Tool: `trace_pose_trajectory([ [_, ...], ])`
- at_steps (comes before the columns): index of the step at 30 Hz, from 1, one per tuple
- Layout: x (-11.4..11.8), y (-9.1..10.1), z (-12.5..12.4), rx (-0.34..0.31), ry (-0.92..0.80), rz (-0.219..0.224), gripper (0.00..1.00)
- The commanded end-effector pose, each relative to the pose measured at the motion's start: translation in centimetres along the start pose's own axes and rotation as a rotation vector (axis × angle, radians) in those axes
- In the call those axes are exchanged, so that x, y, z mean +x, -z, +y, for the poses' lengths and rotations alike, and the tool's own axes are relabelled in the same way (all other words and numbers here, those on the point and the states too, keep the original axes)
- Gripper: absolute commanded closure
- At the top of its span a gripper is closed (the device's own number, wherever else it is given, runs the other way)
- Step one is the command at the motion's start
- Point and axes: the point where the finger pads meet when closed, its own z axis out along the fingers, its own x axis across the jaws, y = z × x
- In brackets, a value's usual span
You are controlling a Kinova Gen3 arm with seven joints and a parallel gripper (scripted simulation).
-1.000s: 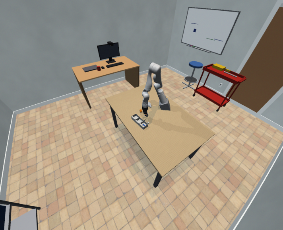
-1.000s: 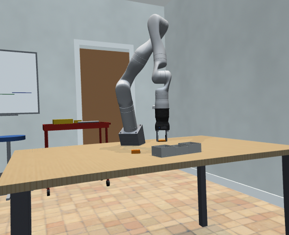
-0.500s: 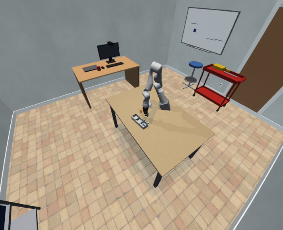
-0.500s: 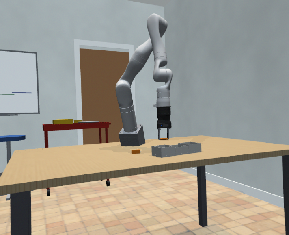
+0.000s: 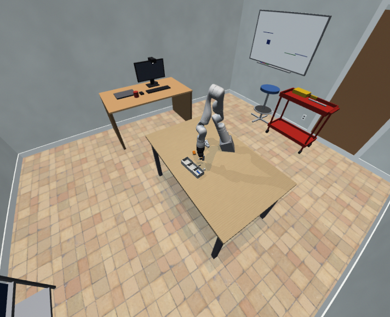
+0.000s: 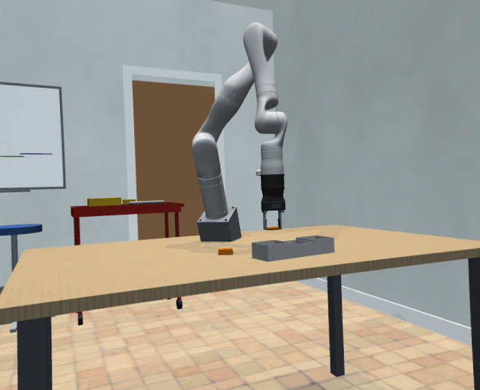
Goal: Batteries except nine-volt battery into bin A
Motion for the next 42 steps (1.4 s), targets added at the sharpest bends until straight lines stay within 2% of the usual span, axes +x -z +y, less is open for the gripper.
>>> trace_pose_trajectory([
  [1,1.4,0.0,0.9,-0.007,0.007,0.003,0.2],
  [8,4.9,0.1,3.0,-0.007,0.007,0.003,0.2],
  [10,5.9,0.1,3.6,-0.007,0.107,0.002,0.2],
  [12,5.9,0.1,3.6,-0.007,0.107,0.002,0.2],
  [19,9.5,0.1,5.8,-0.008,0.457,0.001,0.2],
  [24,11.8,0.1,7.3,-0.008,0.458,0.001,0.2],
  [42,11.7,0.1,7.2,-0.008,0.457,0.001,0.2],
])
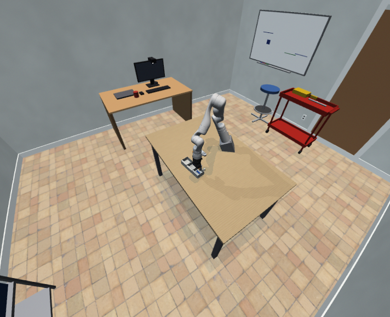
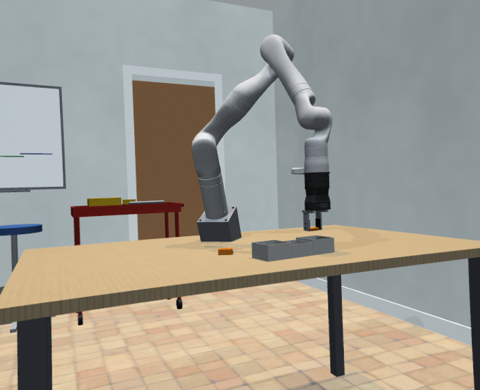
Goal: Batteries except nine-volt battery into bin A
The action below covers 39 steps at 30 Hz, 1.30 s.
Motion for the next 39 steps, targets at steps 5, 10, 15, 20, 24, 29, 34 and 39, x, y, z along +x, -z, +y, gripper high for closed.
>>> trace_pose_trajectory([
  [5,0.08,0.07,0.0,-0.001,0.001,0.001,0.2],
  [10,0.09,-0.12,-0.02,-0.001,0.001,0.001,0.2],
  [15,0.06,-0.93,-0.03,-0.001,0.001,0.001,0.2],
  [20,-0.02,-0.93,-0.05,-0.001,0.001,0.001,0.2],
  [24,0.0,-0.93,-0.05,-0.001,0.001,0.001,0.2],
  [29,0.04,-0.93,-0.04,-0.001,0.001,0.001,0.2],
  [34,0.03,-0.92,-0.04,-0.001,0.0,0.001,0.0],
  [39,0.03,-0.92,-0.03,-0.001,0.0,0.001,0.0],
])
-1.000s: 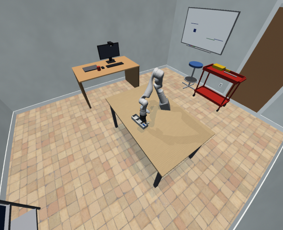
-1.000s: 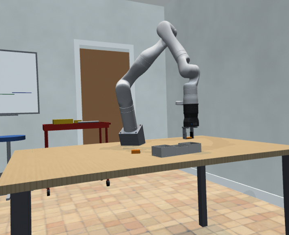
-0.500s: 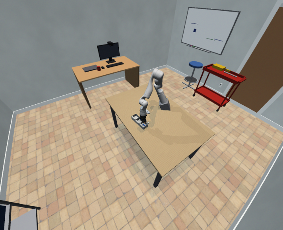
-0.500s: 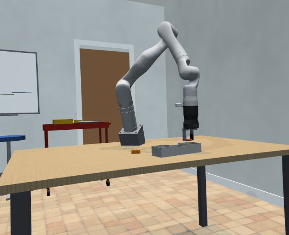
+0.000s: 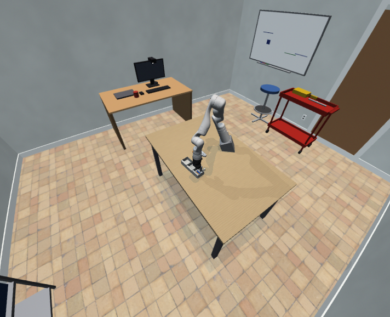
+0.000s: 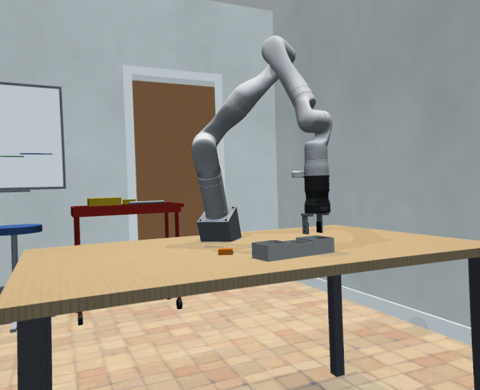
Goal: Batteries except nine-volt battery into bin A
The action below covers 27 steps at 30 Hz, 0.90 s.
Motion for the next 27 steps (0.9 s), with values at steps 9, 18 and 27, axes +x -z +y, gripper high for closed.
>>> trace_pose_trajectory([
  [9,0.0,0.6,0.0,-0.001,0.0,0.001,0.0],
  [18,0.1,1.1,0.0,-0.001,0.0,0.001,0.0],
  [27,0.1,3.8,0.0,-0.001,0.0,0.001,0.0],
])
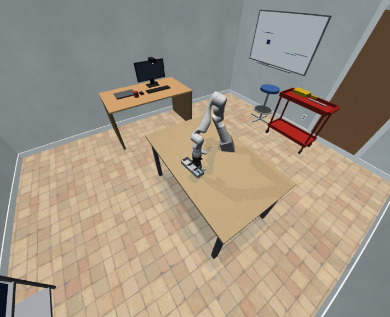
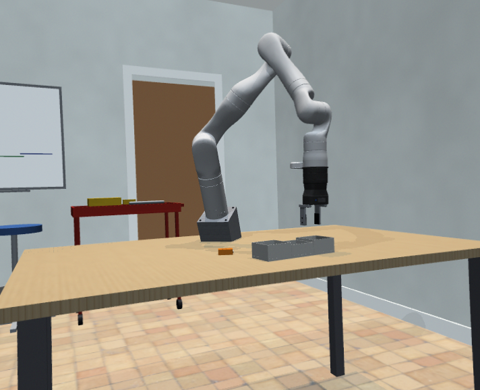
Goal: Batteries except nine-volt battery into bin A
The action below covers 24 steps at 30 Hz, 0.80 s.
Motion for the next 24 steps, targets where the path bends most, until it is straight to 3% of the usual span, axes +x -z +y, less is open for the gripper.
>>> trace_pose_trajectory([
  [1,0.7,1.5,0.2,-0.013,0.008,0.014,0.0],
  [6,0.7,2.7,0.2,-0.013,0.008,0.014,0.0],
  [21,0.6,8.7,0.2,-0.013,0.008,0.014,0.0],
  [24,0.6,9.1,0.2,-0.013,0.008,0.014,0.0],
])
